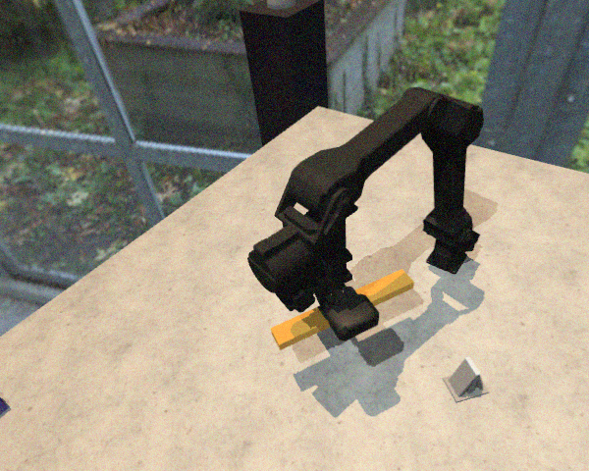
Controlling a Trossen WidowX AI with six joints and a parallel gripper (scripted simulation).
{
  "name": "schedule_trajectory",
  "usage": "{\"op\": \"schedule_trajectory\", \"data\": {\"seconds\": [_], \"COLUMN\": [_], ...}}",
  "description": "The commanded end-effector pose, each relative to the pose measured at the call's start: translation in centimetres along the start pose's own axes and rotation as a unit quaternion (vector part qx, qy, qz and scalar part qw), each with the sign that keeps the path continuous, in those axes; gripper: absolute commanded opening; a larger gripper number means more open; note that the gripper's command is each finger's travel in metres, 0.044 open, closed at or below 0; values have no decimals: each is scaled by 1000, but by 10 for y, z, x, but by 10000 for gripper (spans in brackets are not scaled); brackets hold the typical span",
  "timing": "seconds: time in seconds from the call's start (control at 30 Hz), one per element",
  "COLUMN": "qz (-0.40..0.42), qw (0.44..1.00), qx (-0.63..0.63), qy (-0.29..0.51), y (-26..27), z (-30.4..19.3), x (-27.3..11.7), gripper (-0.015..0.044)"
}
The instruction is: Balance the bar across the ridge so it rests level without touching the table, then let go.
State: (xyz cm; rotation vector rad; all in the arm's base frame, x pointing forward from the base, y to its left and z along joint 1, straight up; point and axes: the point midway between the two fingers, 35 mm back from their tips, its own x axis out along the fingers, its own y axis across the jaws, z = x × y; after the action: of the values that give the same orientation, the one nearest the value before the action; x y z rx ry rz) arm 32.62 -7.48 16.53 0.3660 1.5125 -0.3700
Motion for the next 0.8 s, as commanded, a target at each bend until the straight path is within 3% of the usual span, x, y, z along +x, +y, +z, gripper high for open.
{"op": "schedule_trajectory", "data": {"seconds": [0.0,0.77], "qz": [3,7], "qw": [1000,999], "qx": [8,48], "qy": [-3,0], "y": [15,90], "z": [-7,-57], "x": [-2,-3], "gripper": [0,0]}}
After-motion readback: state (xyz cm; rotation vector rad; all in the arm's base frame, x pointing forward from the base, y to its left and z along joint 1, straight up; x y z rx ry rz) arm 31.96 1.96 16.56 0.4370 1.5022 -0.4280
